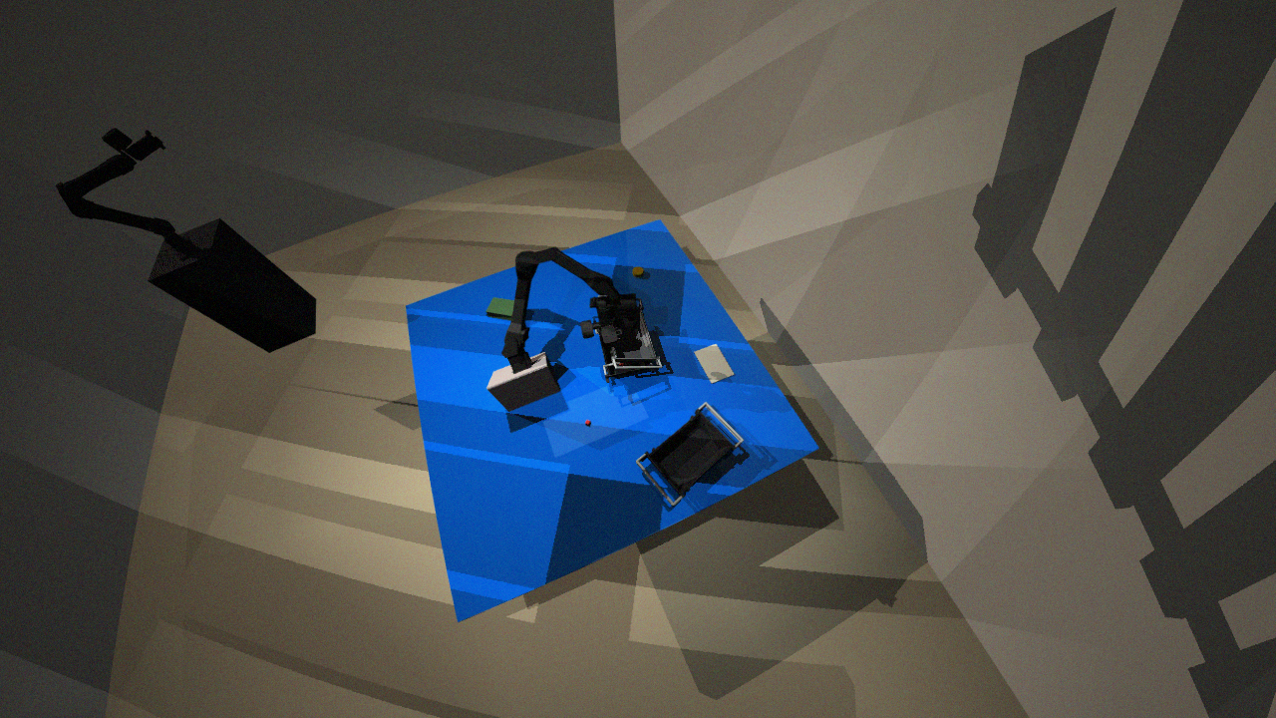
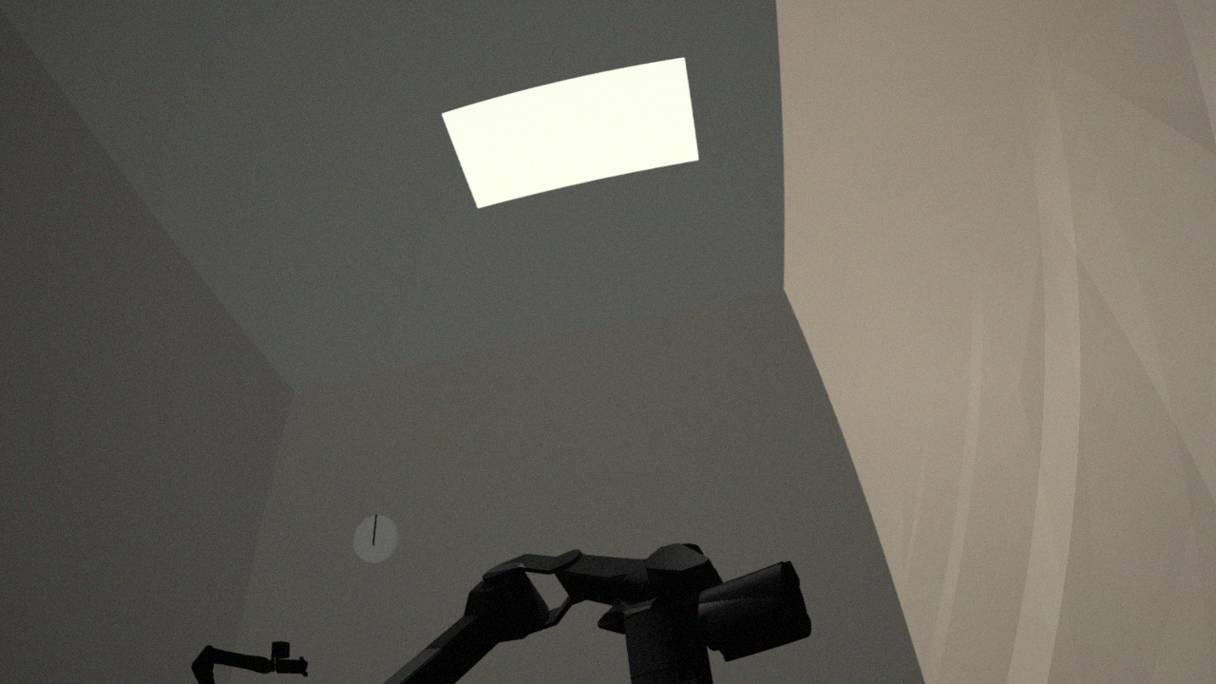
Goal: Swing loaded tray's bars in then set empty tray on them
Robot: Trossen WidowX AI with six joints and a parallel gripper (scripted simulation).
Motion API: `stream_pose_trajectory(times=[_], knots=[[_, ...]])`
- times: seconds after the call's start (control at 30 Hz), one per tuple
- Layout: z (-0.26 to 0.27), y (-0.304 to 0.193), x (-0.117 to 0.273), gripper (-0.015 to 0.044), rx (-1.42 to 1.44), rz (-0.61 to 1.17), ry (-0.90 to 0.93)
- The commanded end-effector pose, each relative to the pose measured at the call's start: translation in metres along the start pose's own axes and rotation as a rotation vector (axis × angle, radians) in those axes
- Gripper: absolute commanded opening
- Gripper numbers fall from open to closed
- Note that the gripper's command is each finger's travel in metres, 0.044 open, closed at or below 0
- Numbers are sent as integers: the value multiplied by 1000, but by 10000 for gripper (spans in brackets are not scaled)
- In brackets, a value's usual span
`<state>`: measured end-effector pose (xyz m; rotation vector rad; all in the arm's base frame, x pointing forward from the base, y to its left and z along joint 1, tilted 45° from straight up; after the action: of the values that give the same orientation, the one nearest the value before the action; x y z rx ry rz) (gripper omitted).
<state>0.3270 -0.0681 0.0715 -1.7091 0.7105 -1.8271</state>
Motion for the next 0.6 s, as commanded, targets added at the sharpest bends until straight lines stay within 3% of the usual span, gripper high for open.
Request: stream_pose_trajectory(times=[0.0,0.57], knots=[[-4,-2,-3,0,-5,8,-2],[-8,-2,-7,0,-5,9,-3]])
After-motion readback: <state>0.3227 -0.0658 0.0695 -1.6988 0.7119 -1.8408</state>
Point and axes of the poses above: the point midway between the two fingers, 35 mm back from their tips, its own x axis back along the fingers, its own z axis across the jaws, y = z × x, the point moved 8 cm from there along x, back along the fingers, and after that the axes turned 13 degrees about x, right-handed, at the moved point
